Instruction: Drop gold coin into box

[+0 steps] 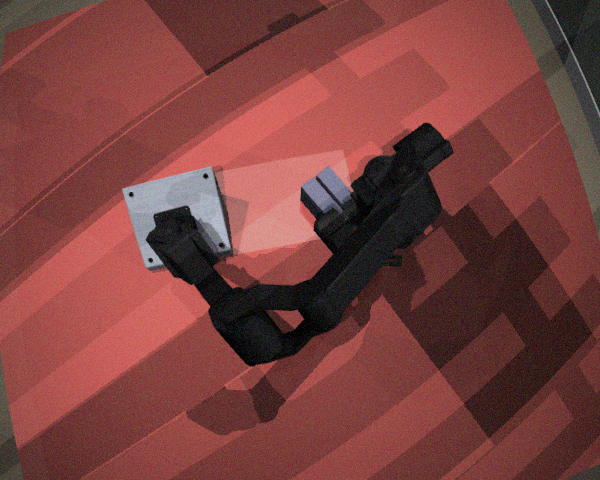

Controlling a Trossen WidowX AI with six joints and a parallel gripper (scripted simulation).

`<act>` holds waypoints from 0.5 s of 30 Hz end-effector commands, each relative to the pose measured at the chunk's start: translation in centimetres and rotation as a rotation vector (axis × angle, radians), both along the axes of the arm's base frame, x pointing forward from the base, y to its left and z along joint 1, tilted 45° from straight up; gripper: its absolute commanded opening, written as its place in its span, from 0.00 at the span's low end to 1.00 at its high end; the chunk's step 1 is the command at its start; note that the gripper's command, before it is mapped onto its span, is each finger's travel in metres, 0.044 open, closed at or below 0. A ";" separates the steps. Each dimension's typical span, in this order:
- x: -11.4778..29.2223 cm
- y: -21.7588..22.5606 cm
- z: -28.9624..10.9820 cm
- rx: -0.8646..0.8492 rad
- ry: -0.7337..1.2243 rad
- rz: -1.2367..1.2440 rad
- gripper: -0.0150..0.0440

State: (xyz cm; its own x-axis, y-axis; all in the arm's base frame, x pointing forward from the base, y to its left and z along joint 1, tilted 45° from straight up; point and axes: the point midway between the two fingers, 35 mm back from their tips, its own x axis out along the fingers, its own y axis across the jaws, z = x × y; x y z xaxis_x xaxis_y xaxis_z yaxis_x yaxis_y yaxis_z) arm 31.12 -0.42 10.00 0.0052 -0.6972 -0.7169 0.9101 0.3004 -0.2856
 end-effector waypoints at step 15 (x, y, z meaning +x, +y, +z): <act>-2.7 2.8 -3.3 -0.002 0.012 -0.005 0.25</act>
State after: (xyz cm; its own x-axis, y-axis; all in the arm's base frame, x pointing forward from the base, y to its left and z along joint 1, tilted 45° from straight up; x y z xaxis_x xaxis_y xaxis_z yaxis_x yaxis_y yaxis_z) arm 29.24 1.96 7.60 0.0038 -0.6974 -0.7167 0.9096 0.3001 -0.2872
